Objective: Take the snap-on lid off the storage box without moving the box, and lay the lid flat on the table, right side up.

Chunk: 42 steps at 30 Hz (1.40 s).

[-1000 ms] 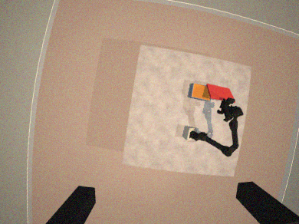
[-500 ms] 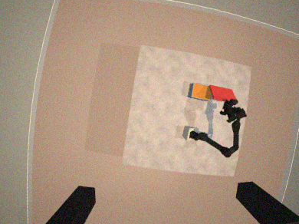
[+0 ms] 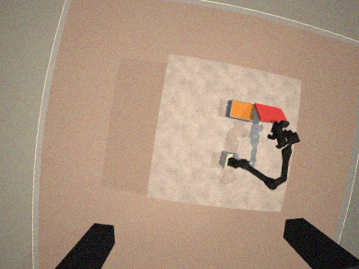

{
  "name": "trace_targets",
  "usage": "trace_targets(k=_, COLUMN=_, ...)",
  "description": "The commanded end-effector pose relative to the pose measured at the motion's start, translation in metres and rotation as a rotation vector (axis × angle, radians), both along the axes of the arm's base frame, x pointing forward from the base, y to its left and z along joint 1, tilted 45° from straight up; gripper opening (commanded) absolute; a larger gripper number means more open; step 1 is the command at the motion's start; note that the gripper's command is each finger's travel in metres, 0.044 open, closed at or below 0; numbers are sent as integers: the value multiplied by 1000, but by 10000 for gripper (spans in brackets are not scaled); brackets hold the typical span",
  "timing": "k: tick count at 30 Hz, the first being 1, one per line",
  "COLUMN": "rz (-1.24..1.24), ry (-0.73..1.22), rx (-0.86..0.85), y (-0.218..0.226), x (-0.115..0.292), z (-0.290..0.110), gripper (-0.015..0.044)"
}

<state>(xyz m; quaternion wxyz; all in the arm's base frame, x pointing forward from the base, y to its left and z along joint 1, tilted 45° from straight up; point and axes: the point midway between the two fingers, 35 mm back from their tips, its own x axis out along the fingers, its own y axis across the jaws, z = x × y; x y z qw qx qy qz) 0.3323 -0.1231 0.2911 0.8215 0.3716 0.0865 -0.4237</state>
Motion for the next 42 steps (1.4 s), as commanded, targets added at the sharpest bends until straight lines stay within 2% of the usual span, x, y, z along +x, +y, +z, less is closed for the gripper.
trace_targets(k=1, rz=11, ry=-19, rx=-2, y=-4, x=-3, z=14, gripper=0)
trace_targets(k=31, rz=11, ry=-21, rx=-5, y=-42, x=-22, z=56, gripper=0)
trace_targets(k=42, rz=11, ry=-21, rx=-5, y=-45, x=-23, z=49, gripper=0)
